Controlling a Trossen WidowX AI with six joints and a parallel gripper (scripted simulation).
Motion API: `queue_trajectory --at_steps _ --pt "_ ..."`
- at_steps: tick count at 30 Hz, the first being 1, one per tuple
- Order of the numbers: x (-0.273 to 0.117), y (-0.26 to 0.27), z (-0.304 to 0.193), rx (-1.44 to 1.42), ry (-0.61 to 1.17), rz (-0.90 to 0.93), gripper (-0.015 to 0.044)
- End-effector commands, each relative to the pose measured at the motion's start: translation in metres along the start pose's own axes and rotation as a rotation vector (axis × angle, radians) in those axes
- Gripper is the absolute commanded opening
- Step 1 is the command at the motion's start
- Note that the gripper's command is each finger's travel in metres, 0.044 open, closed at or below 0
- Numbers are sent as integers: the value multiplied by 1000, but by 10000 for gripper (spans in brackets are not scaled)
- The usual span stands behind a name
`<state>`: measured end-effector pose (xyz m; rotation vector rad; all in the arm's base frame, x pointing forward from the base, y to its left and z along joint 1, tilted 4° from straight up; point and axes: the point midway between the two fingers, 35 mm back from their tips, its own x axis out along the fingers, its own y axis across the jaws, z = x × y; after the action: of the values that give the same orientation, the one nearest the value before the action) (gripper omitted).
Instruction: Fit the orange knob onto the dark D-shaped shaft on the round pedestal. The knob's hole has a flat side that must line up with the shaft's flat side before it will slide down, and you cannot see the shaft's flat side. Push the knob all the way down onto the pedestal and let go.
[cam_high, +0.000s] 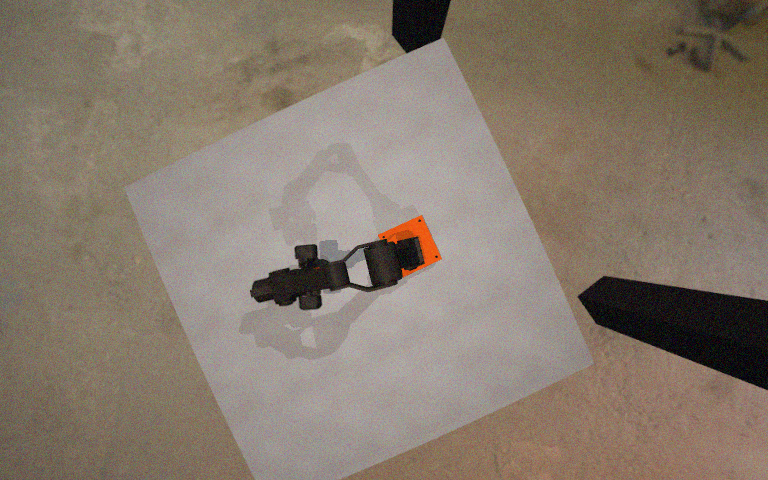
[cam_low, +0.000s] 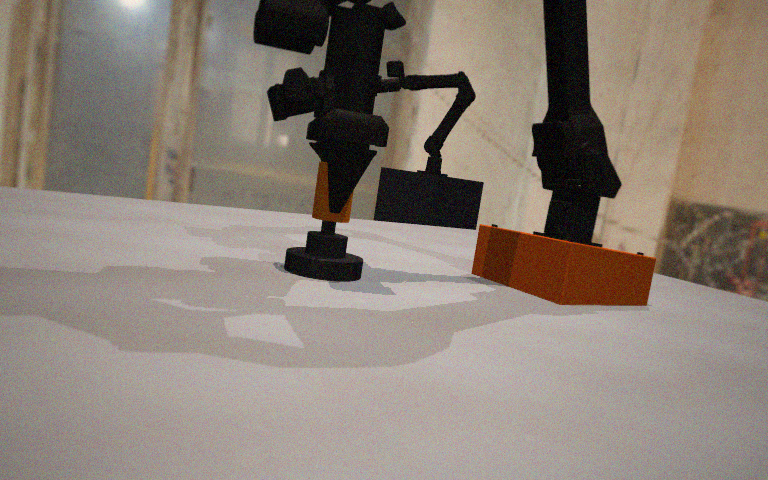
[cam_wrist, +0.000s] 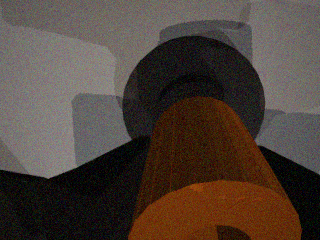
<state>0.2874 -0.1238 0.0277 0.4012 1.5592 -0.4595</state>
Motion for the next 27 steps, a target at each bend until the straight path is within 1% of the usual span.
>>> queue_trajectory --at_steps 1,7,27 --pt "-6 0 0 -17 3 -1 0" --pt "-6 0 0 35 3 -2 0" --pt "-1 1 6 35 3 -1 0"
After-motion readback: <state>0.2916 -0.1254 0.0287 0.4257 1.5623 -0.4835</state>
